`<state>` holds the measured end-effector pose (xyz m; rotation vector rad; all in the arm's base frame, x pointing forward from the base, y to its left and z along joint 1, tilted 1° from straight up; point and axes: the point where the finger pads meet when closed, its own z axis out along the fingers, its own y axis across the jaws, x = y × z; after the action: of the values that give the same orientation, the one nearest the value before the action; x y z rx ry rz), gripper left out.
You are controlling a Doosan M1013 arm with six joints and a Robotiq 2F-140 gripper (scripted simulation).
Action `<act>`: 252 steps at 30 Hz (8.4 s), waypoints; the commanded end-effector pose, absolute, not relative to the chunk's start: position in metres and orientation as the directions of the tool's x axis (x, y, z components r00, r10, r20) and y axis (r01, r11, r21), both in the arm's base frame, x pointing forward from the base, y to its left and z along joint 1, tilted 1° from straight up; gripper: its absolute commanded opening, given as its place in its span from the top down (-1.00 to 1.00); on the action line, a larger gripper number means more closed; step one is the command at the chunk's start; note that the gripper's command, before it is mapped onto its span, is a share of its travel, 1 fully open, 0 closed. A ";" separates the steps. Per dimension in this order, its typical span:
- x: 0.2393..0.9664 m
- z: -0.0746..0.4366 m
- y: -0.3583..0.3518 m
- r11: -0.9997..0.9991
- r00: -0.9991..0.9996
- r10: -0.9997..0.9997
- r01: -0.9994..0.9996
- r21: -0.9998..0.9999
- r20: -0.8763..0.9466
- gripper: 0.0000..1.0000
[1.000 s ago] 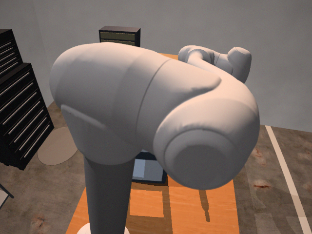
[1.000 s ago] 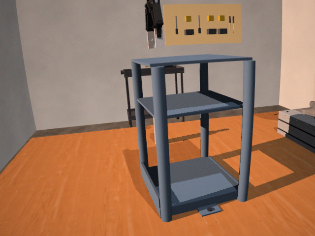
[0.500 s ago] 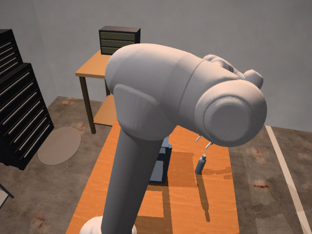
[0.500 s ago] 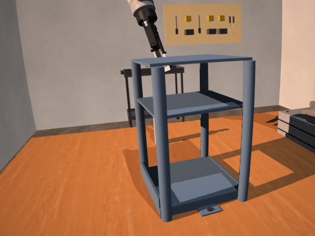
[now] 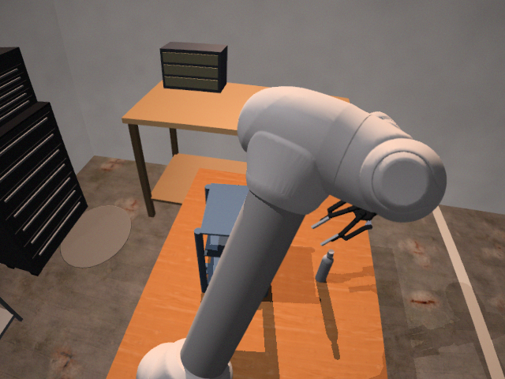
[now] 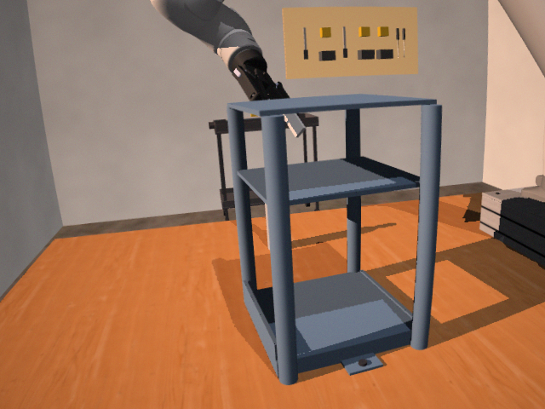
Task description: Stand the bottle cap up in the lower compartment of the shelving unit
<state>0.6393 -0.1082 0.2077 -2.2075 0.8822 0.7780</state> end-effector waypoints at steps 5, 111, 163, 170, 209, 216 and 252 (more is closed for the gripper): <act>0.647 0.210 -0.114 -0.379 0.365 -0.303 -0.894 -0.240 -0.880 0.25; 0.665 0.061 -0.161 -0.154 0.011 -0.014 -0.988 -0.008 -1.000 0.25; 0.665 0.021 -0.162 -0.154 0.011 -0.014 -0.988 -0.008 -1.000 0.25; 0.665 0.021 -0.162 -0.154 0.011 -0.014 -0.988 -0.008 -1.000 0.25; 0.665 0.021 -0.162 -0.154 0.011 -0.014 -0.988 -0.008 -1.000 1.00; 0.665 0.021 -0.162 -0.154 0.011 -0.014 -0.988 -0.008 -1.000 1.00; 0.665 0.067 -0.161 -0.154 0.011 -0.014 -0.988 -0.008 -1.000 1.00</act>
<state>0.6670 -0.1615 0.0612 -1.3508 1.1382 1.2978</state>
